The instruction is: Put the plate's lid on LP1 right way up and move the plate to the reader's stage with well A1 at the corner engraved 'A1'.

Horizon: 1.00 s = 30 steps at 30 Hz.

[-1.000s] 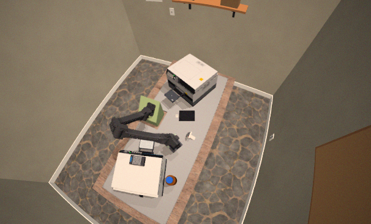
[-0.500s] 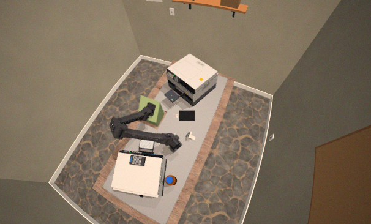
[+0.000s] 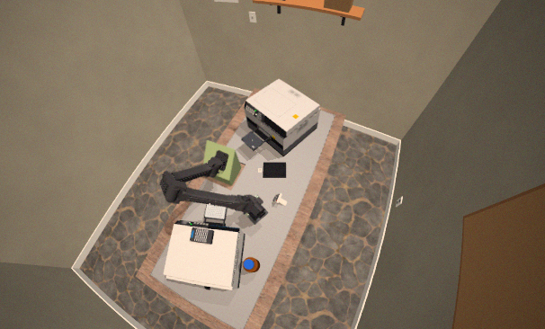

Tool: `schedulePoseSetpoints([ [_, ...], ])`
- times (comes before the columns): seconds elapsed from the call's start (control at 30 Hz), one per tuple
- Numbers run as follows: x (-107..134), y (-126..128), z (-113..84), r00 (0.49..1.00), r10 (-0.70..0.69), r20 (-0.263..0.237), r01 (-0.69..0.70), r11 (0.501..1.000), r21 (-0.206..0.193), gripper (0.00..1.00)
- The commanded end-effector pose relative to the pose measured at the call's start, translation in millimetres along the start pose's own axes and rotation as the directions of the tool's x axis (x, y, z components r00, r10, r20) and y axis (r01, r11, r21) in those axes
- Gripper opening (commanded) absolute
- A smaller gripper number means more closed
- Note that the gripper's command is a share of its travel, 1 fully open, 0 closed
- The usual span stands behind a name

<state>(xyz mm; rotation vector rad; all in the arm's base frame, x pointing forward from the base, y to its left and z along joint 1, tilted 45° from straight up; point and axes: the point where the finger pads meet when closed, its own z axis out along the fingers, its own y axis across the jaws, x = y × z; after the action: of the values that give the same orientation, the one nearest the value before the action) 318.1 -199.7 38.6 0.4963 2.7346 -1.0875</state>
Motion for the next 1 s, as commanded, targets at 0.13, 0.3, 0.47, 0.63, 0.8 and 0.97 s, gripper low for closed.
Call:
schedulePoseSetpoints([
  [0.13, -18.5, -3.3, -18.6, 0.999, 0.029, 0.042, -0.029, 1.0, -0.003, 1.0],
  [0.3, -10.0, 0.7, -19.2, 1.0, 0.015, 0.026, -0.015, 1.0, -0.003, 1.0],
  [0.47, -11.3, -1.9, -20.4, 0.999, 0.023, 0.03, -0.023, 1.0, -0.002, 1.0],
  [0.63, -11.5, -5.3, -14.0, 0.999, 0.023, 0.024, -0.023, 1.0, 0.003, 1.0],
  [0.8, -14.9, -5.5, -20.2, 0.999, 0.023, 0.033, -0.023, 1.0, 0.001, 1.0],
  [0.97, -16.8, -2.9, -26.6, 0.999, 0.026, 0.041, -0.025, 1.0, -0.004, 1.0],
])
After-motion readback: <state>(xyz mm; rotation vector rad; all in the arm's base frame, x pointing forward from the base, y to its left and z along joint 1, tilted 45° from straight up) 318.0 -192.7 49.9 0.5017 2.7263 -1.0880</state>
